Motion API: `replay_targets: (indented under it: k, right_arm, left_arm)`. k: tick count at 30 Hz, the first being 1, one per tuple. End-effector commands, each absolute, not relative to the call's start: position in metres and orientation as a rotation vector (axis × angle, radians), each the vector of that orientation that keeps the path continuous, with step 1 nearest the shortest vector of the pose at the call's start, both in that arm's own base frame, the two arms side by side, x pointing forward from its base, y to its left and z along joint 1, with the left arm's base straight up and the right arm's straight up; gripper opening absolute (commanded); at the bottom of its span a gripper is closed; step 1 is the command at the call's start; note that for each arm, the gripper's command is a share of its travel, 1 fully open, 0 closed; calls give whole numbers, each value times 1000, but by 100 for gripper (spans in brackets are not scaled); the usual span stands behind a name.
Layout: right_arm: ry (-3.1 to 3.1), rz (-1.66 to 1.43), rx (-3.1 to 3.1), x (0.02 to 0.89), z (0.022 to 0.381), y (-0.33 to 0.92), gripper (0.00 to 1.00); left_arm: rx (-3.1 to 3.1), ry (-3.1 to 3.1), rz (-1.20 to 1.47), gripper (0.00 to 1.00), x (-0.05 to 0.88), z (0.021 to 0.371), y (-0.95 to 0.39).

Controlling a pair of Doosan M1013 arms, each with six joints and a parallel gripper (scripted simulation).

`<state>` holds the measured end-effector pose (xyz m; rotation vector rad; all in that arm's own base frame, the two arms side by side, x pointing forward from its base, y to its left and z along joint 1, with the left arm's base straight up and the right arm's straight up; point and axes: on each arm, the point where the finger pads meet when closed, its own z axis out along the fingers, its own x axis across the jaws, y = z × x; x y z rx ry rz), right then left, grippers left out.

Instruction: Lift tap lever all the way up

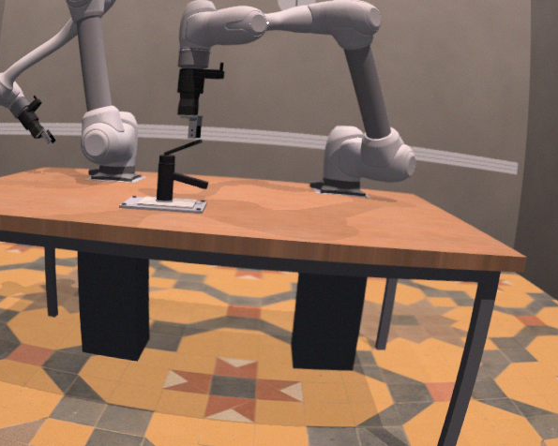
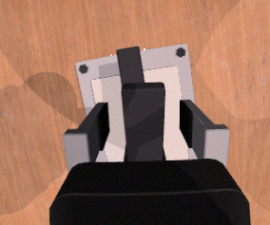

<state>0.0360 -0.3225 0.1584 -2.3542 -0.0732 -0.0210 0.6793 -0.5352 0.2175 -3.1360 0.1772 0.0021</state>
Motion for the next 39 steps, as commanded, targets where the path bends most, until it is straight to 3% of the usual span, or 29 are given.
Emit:
replay_targets:
  k: [1, 24, 25, 39]
  right_arm:
    - [-73, -22, -2355, 36, 159, -323, 100]
    - [-73, -22, -2355, 36, 159, -323, 100]
    - [-73, -22, -2355, 36, 159, -323, 100]
    - [-73, -22, -2355, 36, 159, -323, 100]
  left_arm:
    - [-3137, 177, 0, 100, 680, 226, -535]
    - [-3137, 177, 0, 100, 680, 257, -535]
    - [-3137, 177, 0, 0, 680, 257, -535]
    - [-3137, 177, 0, 0, 680, 257, -535]
